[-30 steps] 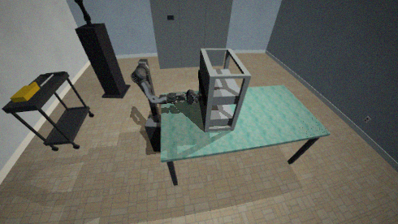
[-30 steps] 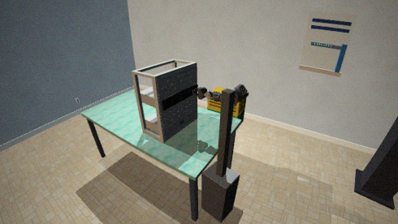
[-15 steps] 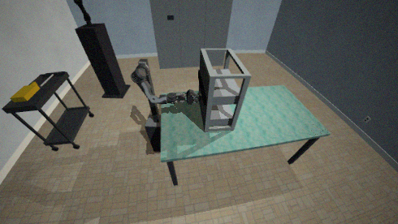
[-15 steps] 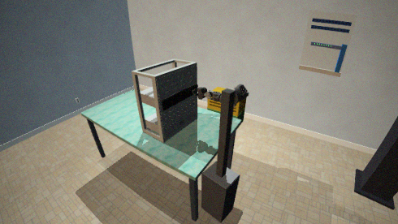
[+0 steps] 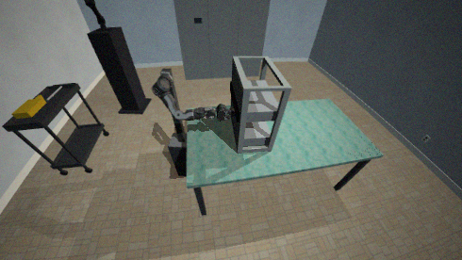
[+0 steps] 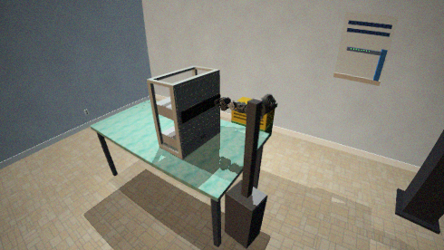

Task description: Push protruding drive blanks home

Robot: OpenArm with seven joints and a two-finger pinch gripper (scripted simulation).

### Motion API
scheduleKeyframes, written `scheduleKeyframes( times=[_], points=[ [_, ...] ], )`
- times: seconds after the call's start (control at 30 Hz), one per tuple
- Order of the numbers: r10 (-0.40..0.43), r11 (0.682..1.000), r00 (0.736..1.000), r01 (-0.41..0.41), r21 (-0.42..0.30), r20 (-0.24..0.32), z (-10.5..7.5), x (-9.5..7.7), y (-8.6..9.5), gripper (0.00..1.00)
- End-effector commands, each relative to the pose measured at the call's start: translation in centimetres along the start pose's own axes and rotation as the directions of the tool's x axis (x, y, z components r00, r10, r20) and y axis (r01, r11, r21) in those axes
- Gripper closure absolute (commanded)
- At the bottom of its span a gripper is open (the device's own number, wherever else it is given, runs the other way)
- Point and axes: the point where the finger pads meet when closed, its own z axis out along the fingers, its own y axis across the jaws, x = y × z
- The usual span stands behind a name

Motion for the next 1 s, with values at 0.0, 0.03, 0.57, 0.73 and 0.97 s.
scheduleKeyframes(
  times=[0.0,0.03,0.57,0.73,0.97],
  points=[
    [0.004,0.999,1.0,-0.004,-0.052,-0.013,0.34,0.41,1.81,1.0],
    [0.004,0.999,1.0,-0.004,-0.052,-0.013,0.34,0.41,1.81,1.0],
    [0.004,0.999,1.0,-0.005,-0.05,-0.012,0.4,0.39,1.83,1.0],
    [0.004,0.999,1.0,-0.004,-0.051,-0.013,0.61,0.48,2.18,1.0],
    [0.004,0.999,1.0,-0.004,-0.051,-0.013,0.62,0.49,2.19,1.0]
  ],
)
